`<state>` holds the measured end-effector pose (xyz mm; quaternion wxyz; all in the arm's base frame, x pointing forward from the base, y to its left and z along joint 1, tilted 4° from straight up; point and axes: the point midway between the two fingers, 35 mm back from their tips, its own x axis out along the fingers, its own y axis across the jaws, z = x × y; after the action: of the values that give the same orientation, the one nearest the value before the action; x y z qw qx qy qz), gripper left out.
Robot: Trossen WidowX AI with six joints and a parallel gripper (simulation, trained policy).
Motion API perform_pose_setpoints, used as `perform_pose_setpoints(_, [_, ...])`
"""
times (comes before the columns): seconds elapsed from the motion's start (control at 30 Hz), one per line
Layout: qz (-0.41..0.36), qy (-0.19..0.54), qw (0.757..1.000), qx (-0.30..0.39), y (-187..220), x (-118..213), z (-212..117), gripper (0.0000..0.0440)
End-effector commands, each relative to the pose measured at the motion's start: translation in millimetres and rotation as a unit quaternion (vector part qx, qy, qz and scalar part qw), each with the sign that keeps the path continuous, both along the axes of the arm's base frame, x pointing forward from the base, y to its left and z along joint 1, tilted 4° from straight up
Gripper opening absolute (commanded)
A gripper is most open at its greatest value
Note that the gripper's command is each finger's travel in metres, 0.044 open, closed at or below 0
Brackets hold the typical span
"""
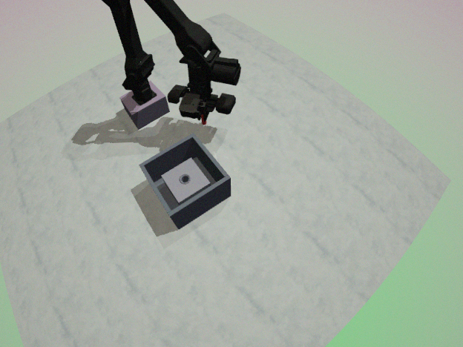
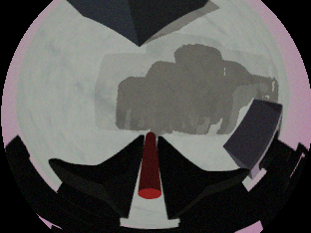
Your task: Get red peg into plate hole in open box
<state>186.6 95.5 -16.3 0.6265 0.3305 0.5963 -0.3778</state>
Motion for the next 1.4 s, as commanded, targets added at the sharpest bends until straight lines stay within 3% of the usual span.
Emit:
perform_pose_setpoints(0.0, [0.012,-0.017,1.000,-0.007,-2,9,8,0.0000])
perform_pose_setpoints(0.7, [0.073,-0.084,0.991,-0.073,-33,56,70,0.0000])
perform_pose_setpoints(1.37, [0.053,-0.100,0.989,-0.096,-89,110,111,0.0000])
